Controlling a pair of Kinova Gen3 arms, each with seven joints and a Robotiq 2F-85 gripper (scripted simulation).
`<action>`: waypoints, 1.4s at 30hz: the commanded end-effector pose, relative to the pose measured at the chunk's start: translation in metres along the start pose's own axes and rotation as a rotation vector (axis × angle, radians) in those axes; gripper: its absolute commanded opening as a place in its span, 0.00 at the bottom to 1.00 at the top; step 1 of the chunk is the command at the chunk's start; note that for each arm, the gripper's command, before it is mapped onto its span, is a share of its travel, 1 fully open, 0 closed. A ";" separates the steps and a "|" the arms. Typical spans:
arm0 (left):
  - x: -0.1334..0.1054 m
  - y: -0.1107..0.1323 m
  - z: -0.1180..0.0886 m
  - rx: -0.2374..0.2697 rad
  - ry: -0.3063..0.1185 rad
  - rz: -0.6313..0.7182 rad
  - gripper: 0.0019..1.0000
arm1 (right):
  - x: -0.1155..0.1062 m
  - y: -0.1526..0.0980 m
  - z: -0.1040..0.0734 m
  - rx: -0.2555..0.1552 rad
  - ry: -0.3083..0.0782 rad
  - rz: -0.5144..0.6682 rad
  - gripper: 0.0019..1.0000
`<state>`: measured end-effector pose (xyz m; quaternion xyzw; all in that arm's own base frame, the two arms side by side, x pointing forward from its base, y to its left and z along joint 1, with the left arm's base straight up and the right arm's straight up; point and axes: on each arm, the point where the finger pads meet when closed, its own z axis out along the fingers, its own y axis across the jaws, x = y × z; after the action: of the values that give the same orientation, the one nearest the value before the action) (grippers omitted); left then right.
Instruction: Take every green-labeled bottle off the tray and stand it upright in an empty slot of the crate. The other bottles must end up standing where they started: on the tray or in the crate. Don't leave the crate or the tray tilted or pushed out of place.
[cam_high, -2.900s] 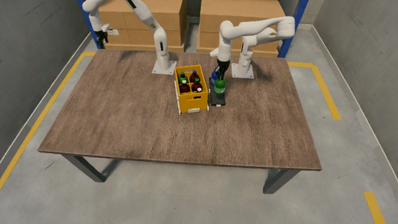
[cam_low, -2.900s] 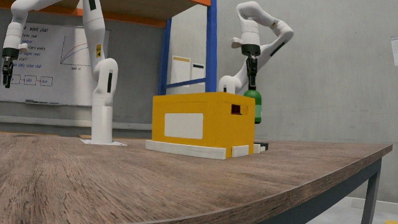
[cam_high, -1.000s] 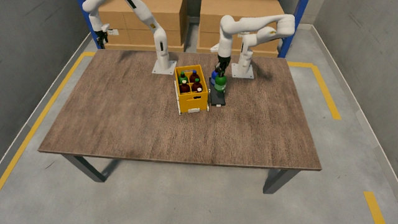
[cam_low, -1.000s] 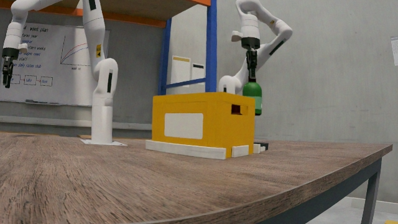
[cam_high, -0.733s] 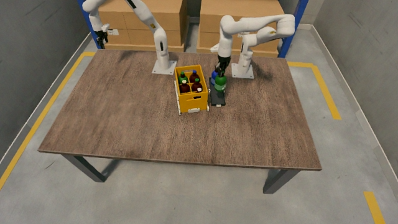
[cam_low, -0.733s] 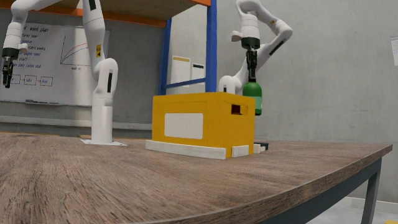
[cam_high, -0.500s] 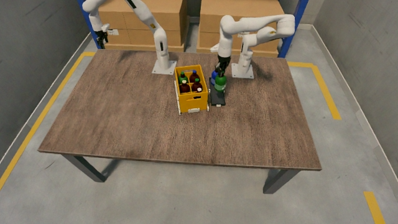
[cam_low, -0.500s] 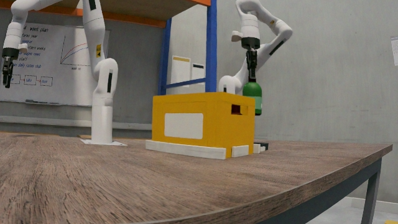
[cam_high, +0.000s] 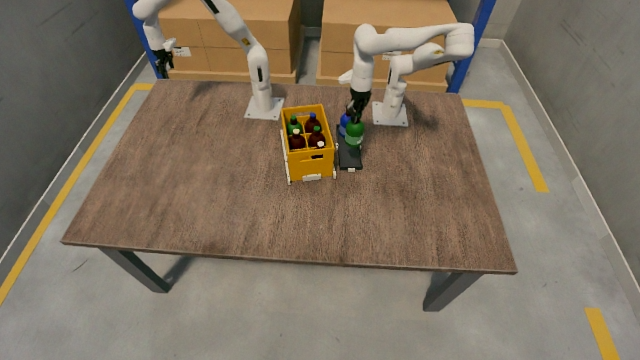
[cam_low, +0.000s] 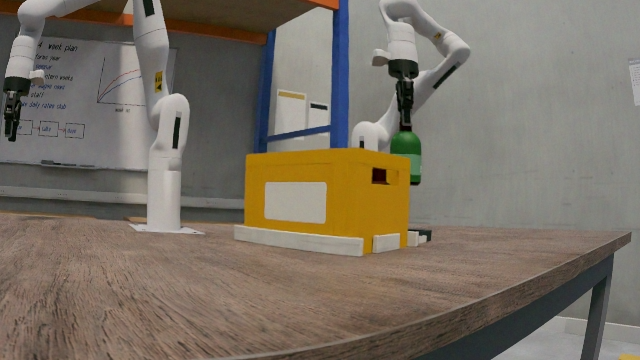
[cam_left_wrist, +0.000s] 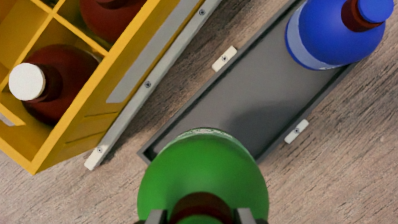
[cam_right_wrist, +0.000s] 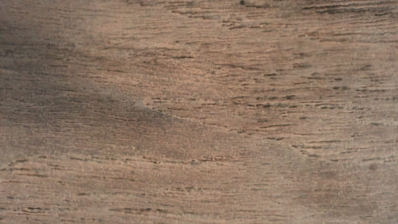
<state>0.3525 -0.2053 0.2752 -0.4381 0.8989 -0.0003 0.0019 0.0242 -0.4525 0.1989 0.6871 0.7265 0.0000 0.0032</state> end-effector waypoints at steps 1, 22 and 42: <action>0.001 0.001 -0.006 0.001 -0.001 0.004 0.36 | 0.003 -0.002 -0.001 0.005 0.005 0.007 1.00; 0.001 0.001 -0.024 0.000 -0.001 0.004 0.36 | 0.003 -0.002 -0.001 0.005 0.005 0.007 1.00; 0.001 0.001 -0.041 0.000 -0.001 0.003 0.36 | 0.003 -0.002 -0.001 0.005 0.005 0.007 1.00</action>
<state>0.3533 -0.2038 0.3102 -0.4406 0.8977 0.0000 0.0017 0.0242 -0.4525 0.1989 0.6871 0.7265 0.0000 0.0032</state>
